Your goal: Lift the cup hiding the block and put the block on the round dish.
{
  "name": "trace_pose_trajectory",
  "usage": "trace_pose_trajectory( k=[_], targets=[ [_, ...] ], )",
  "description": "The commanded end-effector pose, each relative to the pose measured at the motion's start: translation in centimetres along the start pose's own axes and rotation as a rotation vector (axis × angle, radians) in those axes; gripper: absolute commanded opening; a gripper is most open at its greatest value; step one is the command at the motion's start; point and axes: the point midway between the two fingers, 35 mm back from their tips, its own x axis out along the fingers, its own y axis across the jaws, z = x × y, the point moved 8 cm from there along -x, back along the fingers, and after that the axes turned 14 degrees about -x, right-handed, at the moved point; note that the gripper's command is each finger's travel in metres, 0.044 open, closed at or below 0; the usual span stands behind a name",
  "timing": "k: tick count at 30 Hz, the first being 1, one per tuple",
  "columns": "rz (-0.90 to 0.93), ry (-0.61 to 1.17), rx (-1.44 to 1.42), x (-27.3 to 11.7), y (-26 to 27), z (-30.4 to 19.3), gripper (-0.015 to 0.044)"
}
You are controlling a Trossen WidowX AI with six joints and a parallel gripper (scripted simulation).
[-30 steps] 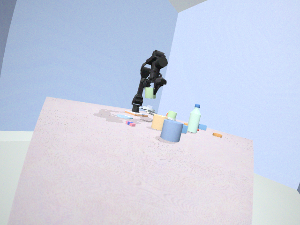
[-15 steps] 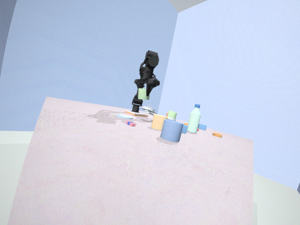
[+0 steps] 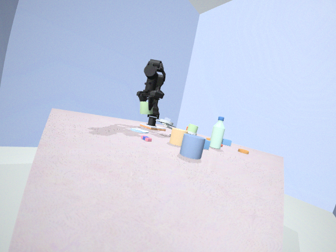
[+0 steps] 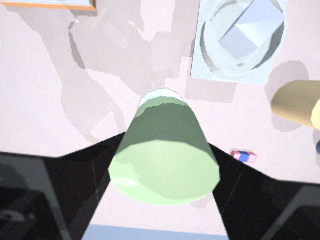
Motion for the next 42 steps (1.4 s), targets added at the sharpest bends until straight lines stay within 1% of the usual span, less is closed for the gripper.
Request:
trace_pose_trajectory(
  k=[1,21,26,33,42],
  targets=[
    [-0.001,0.003,-0.005,0.6,1.7,-0.6,0.0000],
    [0.008,0.011,-0.006,4.5,11.1,-2.8,0.0000],
    [0.008,0.011,-0.006,5.3,11.2,-2.9,0.0000],
    [0.008,0.011,-0.006,8.3,11.2,-2.9,0.0000],
    [0.008,0.011,-0.006,9.0,11.2,-2.9,0.0000]
  ],
)
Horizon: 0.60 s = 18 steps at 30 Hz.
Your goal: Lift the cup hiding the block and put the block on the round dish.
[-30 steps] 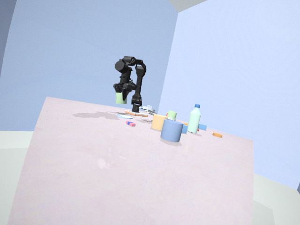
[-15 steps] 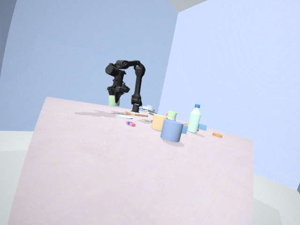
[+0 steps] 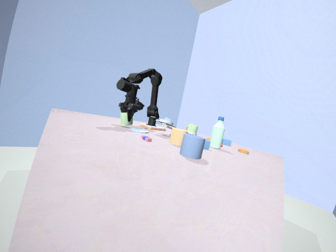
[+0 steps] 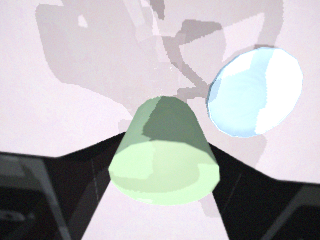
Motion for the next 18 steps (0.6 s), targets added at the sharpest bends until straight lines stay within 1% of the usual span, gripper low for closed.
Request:
trace_pose_trajectory(
  k=[1,9,10,18],
  targets=[
    [0.001,-0.007,-0.005,0.7,0.0,0.1,0.0000],
    [0.001,-0.007,-0.005,2.0,0.0,0.1,0.0000],
    [0.000,0.000,0.000,1.3,0.0,0.0,0.0026],
    [0.000,0.000,0.000,1.3,0.0,0.0,0.0236]
  ],
)
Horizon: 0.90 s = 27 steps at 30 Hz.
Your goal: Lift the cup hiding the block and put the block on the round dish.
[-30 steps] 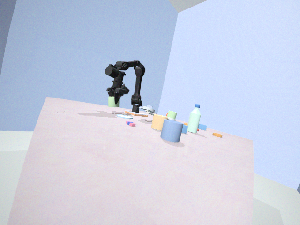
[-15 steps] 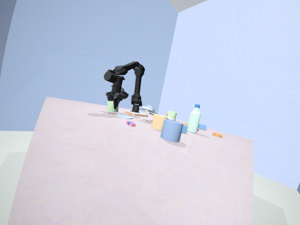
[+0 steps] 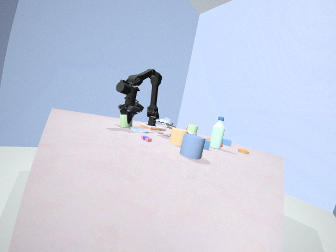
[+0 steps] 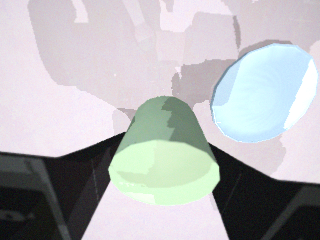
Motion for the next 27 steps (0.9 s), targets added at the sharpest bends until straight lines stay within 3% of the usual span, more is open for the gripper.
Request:
trace_pose_trajectory(
  k=[1,8,12,17,24,27],
  targets=[
    [0.000,0.001,0.000,0.0,0.0,0.0,0.0262],
    [0.000,0.000,-0.001,-0.9,0.0,-0.1,0.0440],
    [0.001,-0.005,-0.005,-5.1,0.0,0.0,0.0440],
    [0.001,-0.005,-0.005,-5.3,0.0,0.1,0.0440],
    [-0.018,0.088,0.066,-6.7,-0.8,-0.4,0.0260],
    [-0.023,0.083,0.088,-6.9,-1.8,-0.2,0.0260]
  ],
)
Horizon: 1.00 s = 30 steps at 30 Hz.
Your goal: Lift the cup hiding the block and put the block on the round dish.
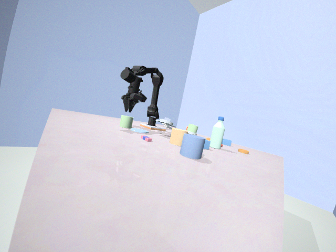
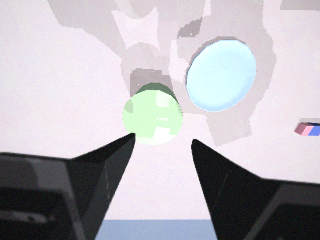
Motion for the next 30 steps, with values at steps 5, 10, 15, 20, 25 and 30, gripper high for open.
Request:
trace_pose_trajectory(
  k=[5,10,15,20,25,30],
  targets=[
    [-0.017,-0.013,0.137,-1.4,-6.2,1.9,0.0260],
    [-0.014,-0.048,0.279,-2.7,-12.1,5.5,0.0260],
    [0.007,-0.075,0.430,-4.3,-16.8,10.2,0.0260],
    [0.021,-0.084,0.502,-5.2,-18.7,12.8,0.0260],
    [0.021,-0.084,0.502,-5.2,-18.7,12.8,0.0260],
    [0.021,-0.084,0.502,-4.0,-18.7,12.9,0.0260]
  ],
)
